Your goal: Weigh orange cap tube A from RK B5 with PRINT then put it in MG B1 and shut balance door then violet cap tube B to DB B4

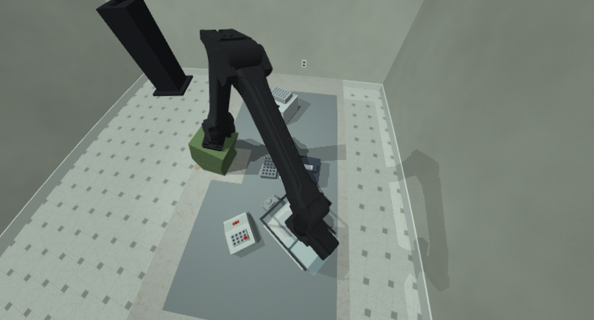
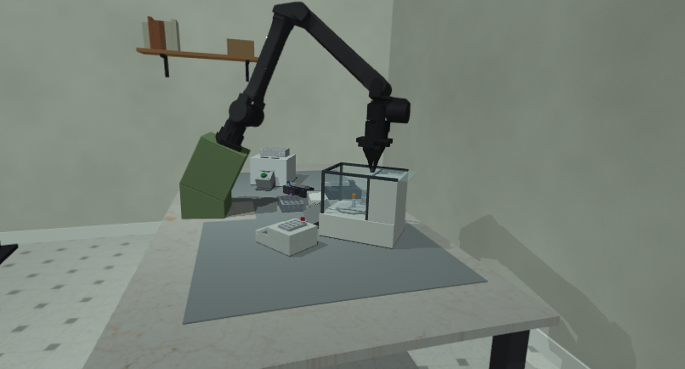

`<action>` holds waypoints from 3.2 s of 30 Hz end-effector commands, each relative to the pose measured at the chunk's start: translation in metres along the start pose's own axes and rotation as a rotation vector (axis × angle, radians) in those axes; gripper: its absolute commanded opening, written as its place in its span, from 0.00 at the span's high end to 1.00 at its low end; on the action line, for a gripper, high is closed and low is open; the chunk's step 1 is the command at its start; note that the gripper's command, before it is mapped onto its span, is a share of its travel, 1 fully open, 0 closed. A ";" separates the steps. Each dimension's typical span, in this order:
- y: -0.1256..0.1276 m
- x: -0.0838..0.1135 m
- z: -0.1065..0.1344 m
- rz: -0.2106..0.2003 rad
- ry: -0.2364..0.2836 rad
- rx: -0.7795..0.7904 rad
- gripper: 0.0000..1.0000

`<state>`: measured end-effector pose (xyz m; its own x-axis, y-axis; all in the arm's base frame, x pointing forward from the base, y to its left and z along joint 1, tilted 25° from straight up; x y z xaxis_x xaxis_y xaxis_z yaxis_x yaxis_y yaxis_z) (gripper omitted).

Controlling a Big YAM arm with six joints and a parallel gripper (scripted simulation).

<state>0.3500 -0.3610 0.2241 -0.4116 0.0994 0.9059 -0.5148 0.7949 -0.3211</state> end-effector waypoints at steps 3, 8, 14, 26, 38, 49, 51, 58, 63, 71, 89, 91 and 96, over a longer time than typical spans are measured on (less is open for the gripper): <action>-0.025 0.007 -0.011 0.051 -0.006 0.015 0.94; -0.025 0.007 -0.011 0.051 -0.006 0.015 0.94; -0.025 0.007 -0.011 0.051 -0.006 0.015 0.94; -0.025 0.007 -0.011 0.051 -0.006 0.015 0.94; -0.025 0.007 -0.011 0.051 -0.006 0.015 0.94; -0.010 0.010 -0.004 0.038 -0.003 0.009 0.70; -0.010 0.010 -0.004 0.038 -0.003 0.009 0.70; -0.005 0.020 -0.005 0.040 -0.001 0.011 0.70; -0.019 0.042 -0.003 0.075 -0.001 0.015 0.70; -0.019 0.054 -0.003 0.075 -0.003 0.016 0.70; -0.017 0.080 -0.004 0.077 -0.004 0.017 0.70; -0.017 0.083 -0.004 0.077 -0.004 0.014 0.70; -0.017 0.092 -0.004 0.077 -0.003 0.017 0.70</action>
<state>0.3284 -0.3536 0.2742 -0.4126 0.1053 0.9048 -0.5168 0.7909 -0.3277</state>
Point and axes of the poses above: the point where the finger pads meet when closed, its own x axis back along the fingers, its own y axis across the jaws, z = x × y, the point moved 5 cm from there along x, back along the fingers, and after that the axes turned 11 degrees about -x, right-handed, at the moved point
